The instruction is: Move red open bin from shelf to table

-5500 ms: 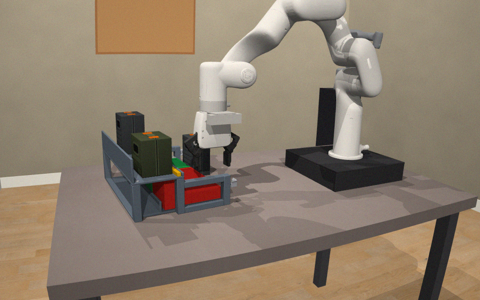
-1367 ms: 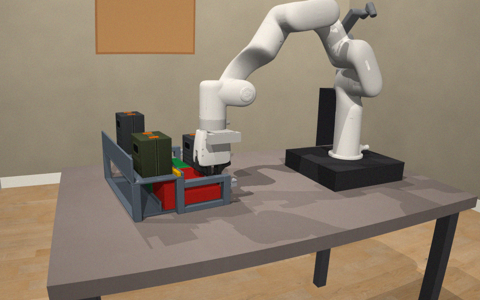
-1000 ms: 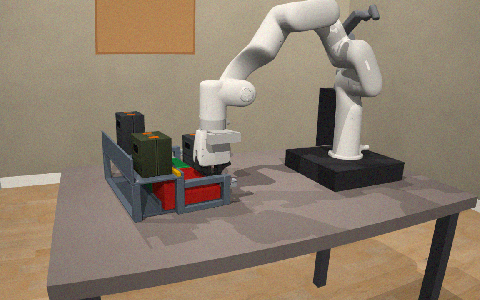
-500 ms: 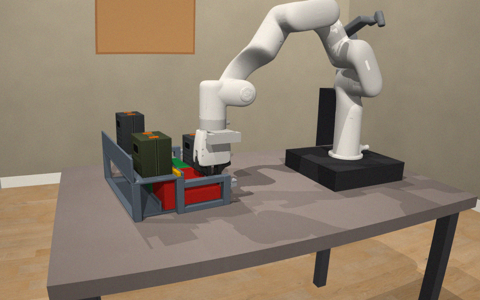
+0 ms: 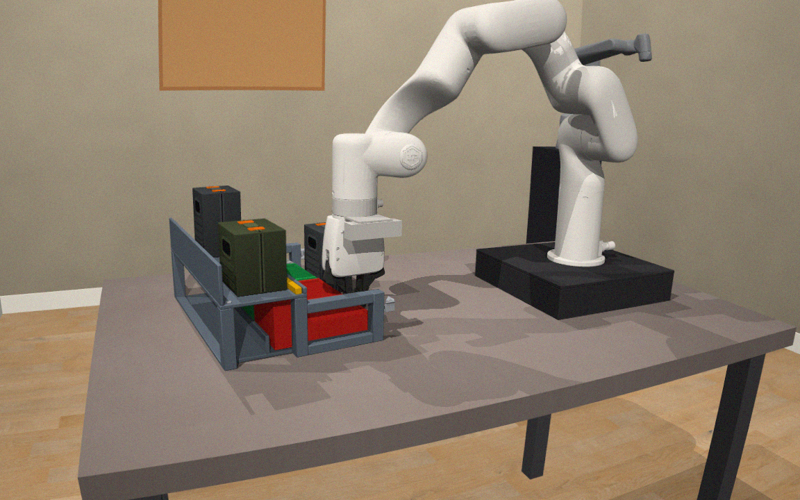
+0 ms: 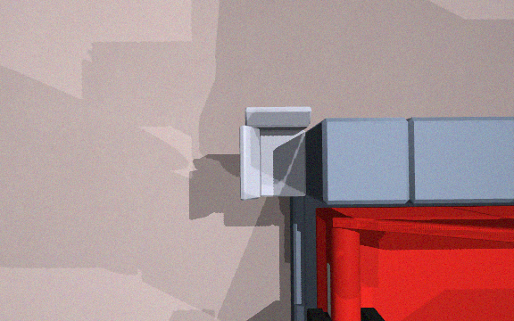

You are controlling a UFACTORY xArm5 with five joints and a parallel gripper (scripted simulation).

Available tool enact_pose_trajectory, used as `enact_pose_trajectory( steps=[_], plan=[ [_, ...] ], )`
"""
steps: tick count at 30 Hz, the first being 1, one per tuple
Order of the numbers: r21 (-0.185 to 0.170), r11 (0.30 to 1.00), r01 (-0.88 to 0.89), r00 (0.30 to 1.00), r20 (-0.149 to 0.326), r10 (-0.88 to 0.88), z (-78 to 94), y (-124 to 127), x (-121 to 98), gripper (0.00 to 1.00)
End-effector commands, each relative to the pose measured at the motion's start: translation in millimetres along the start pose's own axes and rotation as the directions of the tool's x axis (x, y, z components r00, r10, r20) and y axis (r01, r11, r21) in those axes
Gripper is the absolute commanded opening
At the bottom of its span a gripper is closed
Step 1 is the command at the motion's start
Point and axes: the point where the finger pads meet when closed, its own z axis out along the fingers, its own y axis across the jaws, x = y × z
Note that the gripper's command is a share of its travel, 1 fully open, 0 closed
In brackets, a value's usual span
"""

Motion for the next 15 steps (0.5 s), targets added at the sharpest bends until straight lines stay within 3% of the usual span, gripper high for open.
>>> enact_pose_trajectory(
  steps=[1, 15],
  plan=[
    [-0.005, 1.0, 0.0, 1.0, 0.011, 0.0, -3.6, 1.9, 0.0, 0.0],
    [-0.005, 1.0, 0.0, 1.0, 0.011, 0.0, -10.1, 1.9, 0.0, 0.0]
  ],
)
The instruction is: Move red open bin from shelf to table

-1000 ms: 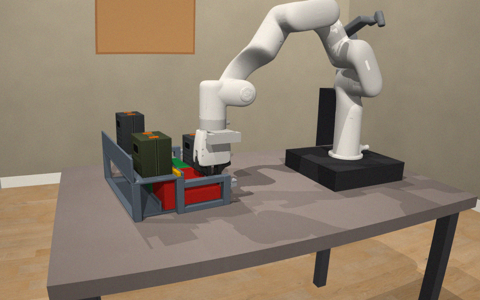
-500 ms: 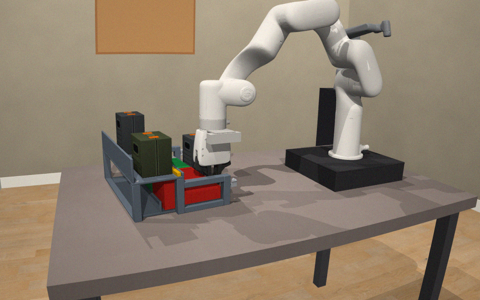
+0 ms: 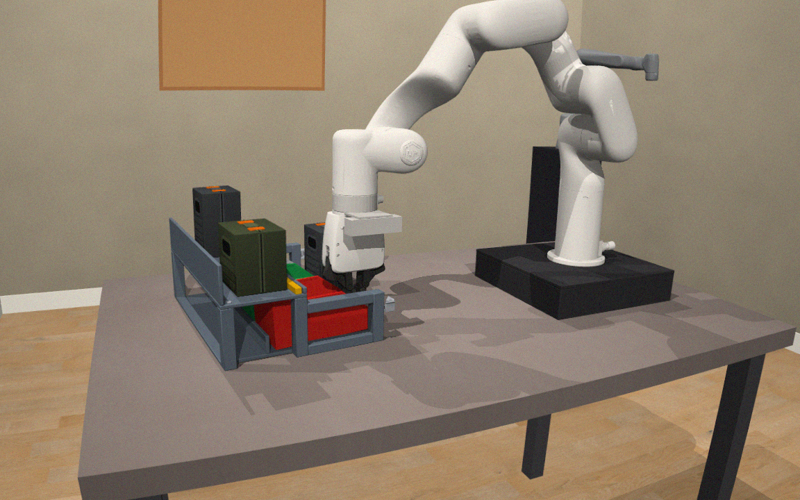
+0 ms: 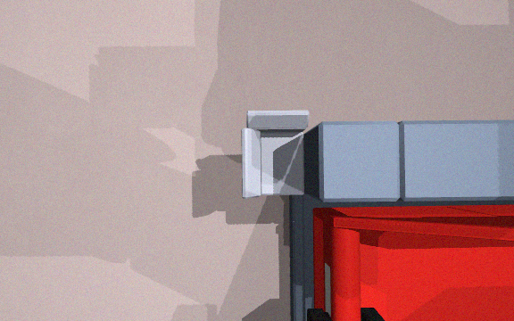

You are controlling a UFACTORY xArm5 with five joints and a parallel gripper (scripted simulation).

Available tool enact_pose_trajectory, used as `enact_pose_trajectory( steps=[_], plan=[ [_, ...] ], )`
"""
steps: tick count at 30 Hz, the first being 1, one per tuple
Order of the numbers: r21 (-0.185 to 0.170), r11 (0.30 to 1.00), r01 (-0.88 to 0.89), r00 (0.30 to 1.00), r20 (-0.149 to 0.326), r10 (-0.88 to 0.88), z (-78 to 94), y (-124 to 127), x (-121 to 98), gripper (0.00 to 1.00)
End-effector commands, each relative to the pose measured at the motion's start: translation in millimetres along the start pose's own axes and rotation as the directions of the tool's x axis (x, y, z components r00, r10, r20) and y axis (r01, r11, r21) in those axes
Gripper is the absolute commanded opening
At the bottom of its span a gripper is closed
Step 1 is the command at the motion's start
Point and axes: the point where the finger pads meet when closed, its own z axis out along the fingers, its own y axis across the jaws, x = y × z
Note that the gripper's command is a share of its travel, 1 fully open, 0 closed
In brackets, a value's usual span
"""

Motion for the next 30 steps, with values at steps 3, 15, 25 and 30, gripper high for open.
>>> enact_pose_trajectory(
  steps=[3, 15, 25, 30],
  plan=[
    [-0.006, 1.0, 0.0, 1.0, 0.011, 0.0, -4.5, 2, 0, 0.0],
    [-0.006, 1.0, 0.0, 1.0, 0.011, 0.0, -9.6, 2, 0, 0.0],
    [-0.006, 1.0, 0.0, 1.0, 0.011, 0.0, -13.9, 2, 0, 0.0],
    [-0.006, 1.0, 0.0, 1.0, 0.011, 0.0, -13.9, 2, 0, 0.0]
  ],
)
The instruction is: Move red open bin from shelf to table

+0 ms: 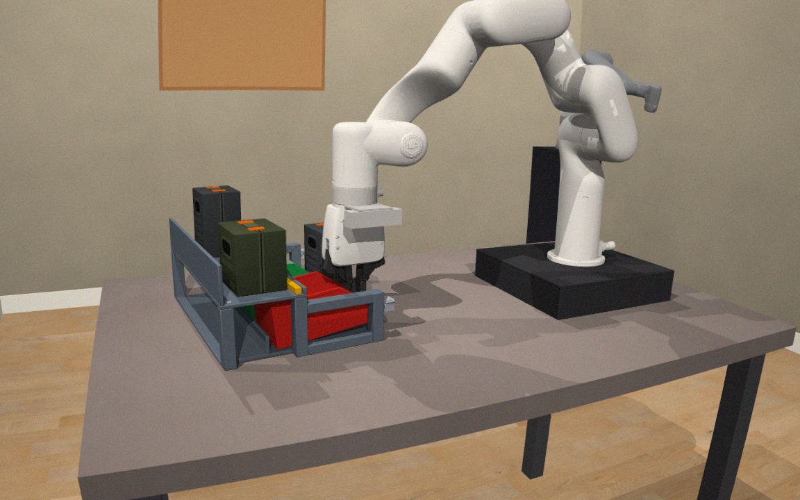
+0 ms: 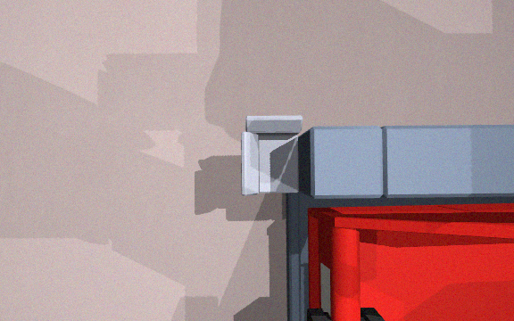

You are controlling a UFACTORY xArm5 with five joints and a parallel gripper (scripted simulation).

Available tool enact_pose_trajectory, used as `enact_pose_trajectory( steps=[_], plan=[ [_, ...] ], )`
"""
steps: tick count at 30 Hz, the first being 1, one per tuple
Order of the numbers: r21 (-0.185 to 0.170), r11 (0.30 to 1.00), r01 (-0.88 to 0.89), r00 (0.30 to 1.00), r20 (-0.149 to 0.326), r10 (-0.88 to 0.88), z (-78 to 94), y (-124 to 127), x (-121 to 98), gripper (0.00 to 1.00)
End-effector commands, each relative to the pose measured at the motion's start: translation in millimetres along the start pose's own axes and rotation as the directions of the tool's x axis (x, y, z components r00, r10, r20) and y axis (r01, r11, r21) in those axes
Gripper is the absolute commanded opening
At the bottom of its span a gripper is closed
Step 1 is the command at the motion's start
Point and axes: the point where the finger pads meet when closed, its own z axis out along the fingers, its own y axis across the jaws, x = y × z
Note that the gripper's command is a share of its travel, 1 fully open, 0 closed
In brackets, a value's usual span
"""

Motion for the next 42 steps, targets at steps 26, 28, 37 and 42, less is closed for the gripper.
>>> enact_pose_trajectory(
  steps=[26, 28, 37, 42],
  plan=[
    [-0.005, 1.0, 0.0, 1.0, 0.011, 0.0, -1.8, -38, 0, 0.0],
    [-0.005, 1.0, 0.0, 1.0, 0.011, 0.0, -1.8, -41, 0, 0.0],
    [-0.005, 1.0, 0.0, 1.0, 0.011, 0.0, -1.7, -55, 0, 0.0],
    [-0.005, 1.0, 0.0, 1.0, 0.011, 0.0, -1.6, -65, 0, 0.0]
  ],
)
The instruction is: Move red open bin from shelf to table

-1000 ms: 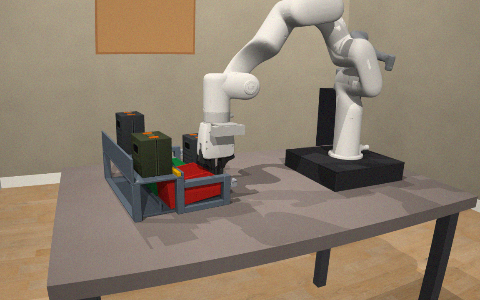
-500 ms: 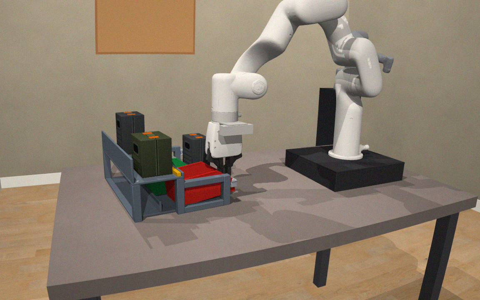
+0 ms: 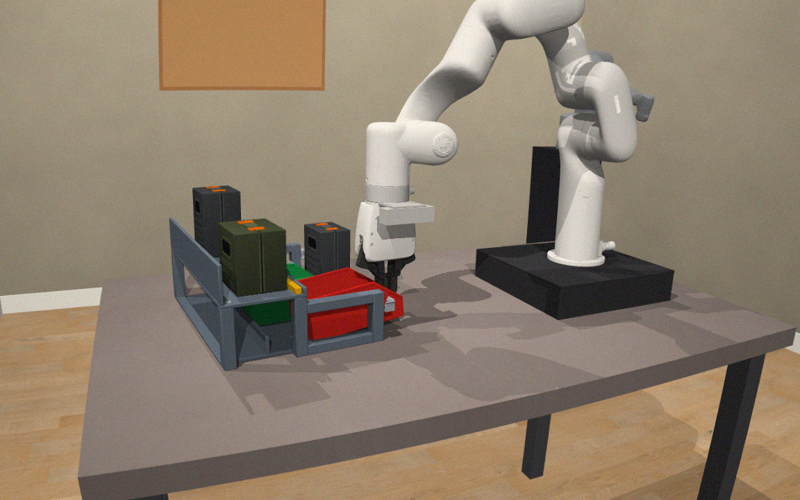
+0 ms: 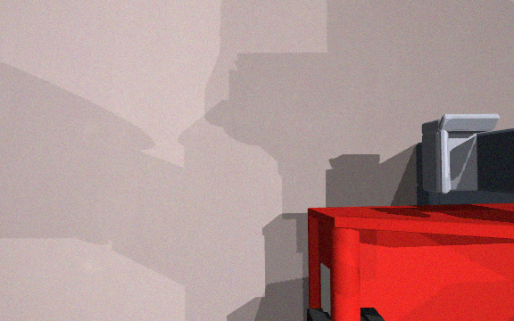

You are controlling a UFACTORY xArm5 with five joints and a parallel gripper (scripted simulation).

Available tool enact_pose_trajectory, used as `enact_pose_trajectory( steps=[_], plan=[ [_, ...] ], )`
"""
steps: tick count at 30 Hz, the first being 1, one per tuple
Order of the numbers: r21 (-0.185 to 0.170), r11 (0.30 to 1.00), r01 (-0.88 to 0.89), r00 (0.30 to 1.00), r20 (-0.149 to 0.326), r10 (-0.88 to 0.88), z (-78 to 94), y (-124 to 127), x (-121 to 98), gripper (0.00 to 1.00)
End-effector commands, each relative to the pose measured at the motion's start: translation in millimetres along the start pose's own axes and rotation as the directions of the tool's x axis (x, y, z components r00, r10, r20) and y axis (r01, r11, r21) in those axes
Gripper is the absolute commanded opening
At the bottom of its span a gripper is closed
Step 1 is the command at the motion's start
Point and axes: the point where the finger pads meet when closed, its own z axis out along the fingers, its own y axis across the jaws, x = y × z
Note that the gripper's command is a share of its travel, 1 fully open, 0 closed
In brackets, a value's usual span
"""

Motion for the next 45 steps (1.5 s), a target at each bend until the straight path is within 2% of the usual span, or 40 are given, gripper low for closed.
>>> enact_pose_trajectory(
  steps=[1, 45],
  plan=[
    [-0.005, 1.0, 0.0, 1.0, 0.011, 0.0, -1.6, -4, 0, 0.0],
    [-0.004, 1.0, 0.0, 1.0, 0.011, 0.0, -1.2, -77, 0, 0.0]
  ],
)
